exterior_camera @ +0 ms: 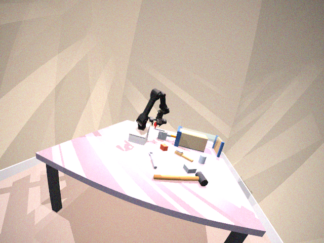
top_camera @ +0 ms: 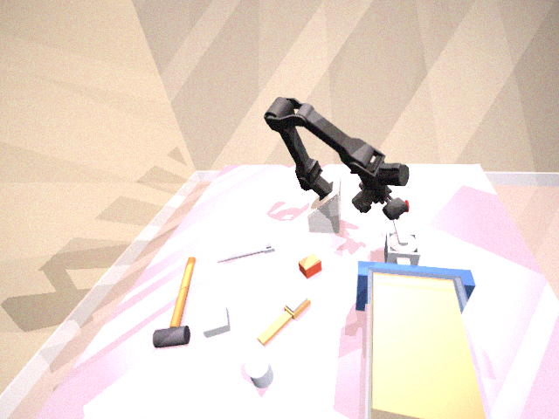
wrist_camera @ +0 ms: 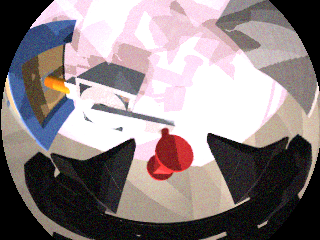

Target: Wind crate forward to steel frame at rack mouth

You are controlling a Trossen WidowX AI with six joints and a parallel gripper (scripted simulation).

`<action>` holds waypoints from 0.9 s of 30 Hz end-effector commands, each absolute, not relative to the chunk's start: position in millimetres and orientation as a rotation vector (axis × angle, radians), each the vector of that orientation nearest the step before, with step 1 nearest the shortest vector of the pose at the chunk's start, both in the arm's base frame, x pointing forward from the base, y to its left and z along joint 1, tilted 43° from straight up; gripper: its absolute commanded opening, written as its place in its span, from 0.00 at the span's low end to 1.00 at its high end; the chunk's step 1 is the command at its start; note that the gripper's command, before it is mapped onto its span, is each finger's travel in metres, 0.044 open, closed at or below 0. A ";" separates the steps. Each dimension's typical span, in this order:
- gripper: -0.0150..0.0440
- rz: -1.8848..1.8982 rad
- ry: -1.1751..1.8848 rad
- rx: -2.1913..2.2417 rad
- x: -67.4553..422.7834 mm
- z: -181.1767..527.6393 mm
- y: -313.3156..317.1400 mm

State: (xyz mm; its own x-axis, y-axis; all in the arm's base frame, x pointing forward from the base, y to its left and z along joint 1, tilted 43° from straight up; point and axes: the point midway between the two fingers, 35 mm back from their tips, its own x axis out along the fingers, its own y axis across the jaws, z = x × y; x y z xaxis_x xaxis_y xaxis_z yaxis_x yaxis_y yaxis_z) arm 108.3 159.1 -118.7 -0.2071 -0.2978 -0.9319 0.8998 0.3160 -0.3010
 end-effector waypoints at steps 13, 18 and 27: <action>1.00 -1.226 1.350 0.614 108.3 -69.9 203.2; 1.00 -1.226 1.350 0.614 104.9 -57.3 205.9; 1.00 -1.220 1.350 0.609 94.6 -21.8 211.5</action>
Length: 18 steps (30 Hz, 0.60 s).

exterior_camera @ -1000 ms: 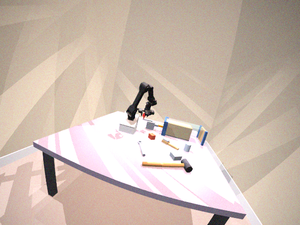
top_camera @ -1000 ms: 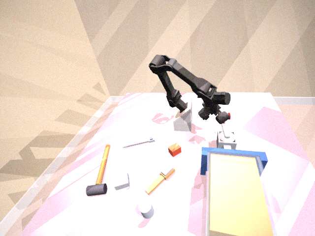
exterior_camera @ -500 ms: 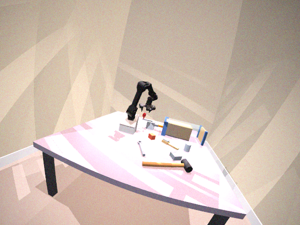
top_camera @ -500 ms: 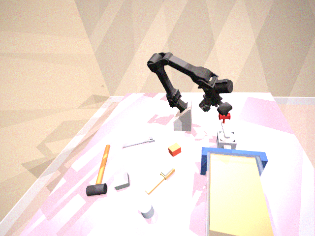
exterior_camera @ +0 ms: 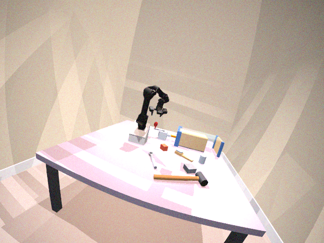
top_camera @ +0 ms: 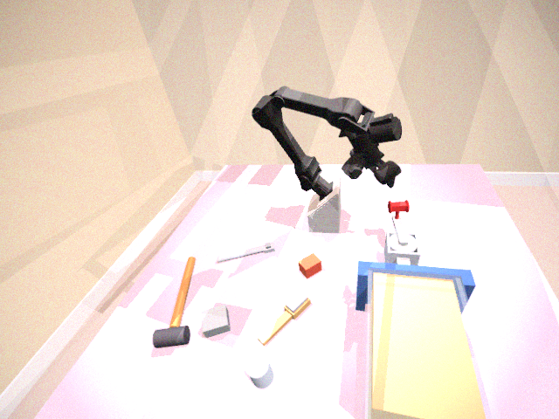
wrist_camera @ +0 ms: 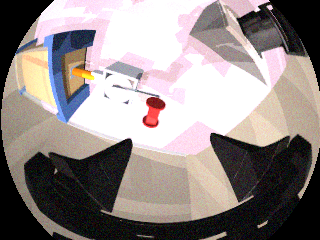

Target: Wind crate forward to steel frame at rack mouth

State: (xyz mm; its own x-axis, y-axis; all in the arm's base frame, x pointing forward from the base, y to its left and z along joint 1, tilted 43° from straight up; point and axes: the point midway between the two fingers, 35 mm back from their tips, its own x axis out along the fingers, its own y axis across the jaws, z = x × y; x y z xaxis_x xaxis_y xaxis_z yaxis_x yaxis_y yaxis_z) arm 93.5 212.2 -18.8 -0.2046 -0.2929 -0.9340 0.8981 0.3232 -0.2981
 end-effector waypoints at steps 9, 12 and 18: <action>1.00 -1.189 1.251 0.487 136.2 -33.5 238.8; 1.00 -1.211 1.187 0.452 154.1 -40.2 249.1; 1.00 -1.247 1.052 0.370 190.6 -59.0 265.5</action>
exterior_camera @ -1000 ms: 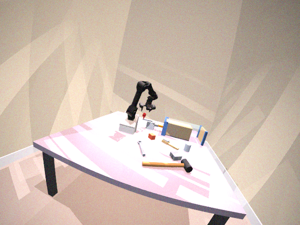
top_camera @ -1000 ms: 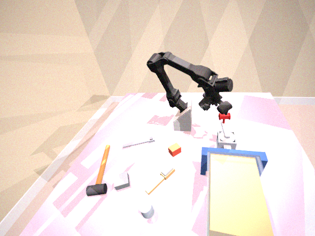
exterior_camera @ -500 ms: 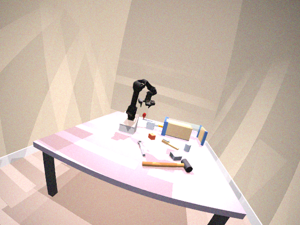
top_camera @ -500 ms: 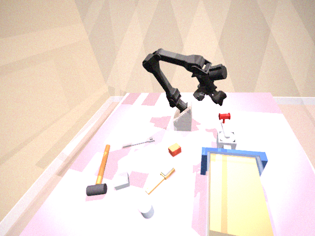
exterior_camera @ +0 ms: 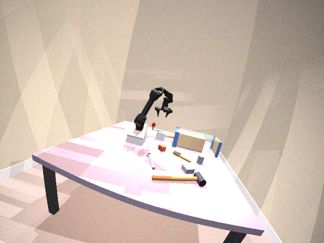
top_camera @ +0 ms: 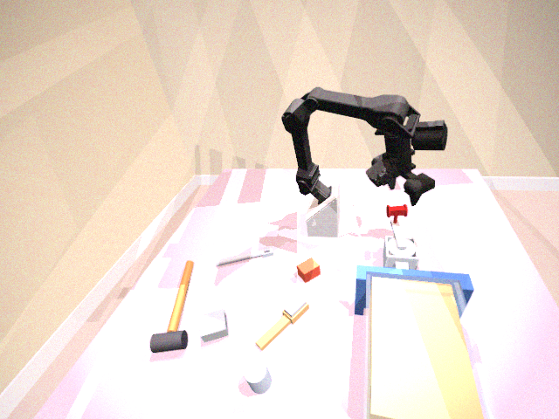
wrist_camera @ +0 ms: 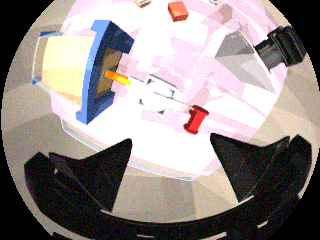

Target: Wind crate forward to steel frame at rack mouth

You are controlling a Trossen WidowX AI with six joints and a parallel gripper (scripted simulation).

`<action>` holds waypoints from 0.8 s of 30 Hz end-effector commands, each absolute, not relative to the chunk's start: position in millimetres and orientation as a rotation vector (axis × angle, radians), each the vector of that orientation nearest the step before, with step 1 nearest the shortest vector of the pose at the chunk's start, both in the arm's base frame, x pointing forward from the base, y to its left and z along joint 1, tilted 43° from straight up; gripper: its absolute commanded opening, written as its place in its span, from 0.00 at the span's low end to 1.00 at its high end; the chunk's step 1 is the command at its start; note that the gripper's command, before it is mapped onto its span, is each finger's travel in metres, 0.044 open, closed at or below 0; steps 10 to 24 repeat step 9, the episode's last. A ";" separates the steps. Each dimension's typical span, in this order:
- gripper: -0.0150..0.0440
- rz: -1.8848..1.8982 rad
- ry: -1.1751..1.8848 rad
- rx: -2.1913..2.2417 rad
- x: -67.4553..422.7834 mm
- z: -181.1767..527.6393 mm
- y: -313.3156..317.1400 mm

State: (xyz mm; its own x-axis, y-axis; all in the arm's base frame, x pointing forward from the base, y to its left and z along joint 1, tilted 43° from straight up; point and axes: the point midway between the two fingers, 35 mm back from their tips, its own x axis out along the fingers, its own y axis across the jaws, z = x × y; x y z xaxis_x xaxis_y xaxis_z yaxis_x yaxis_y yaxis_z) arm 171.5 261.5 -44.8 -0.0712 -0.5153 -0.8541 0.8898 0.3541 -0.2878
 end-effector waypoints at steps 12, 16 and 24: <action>1.00 -1.263 0.958 0.306 214.9 -76.0 272.0; 1.00 -1.263 0.958 0.306 214.9 -76.0 272.0; 1.00 -1.263 0.958 0.306 214.9 -76.0 272.0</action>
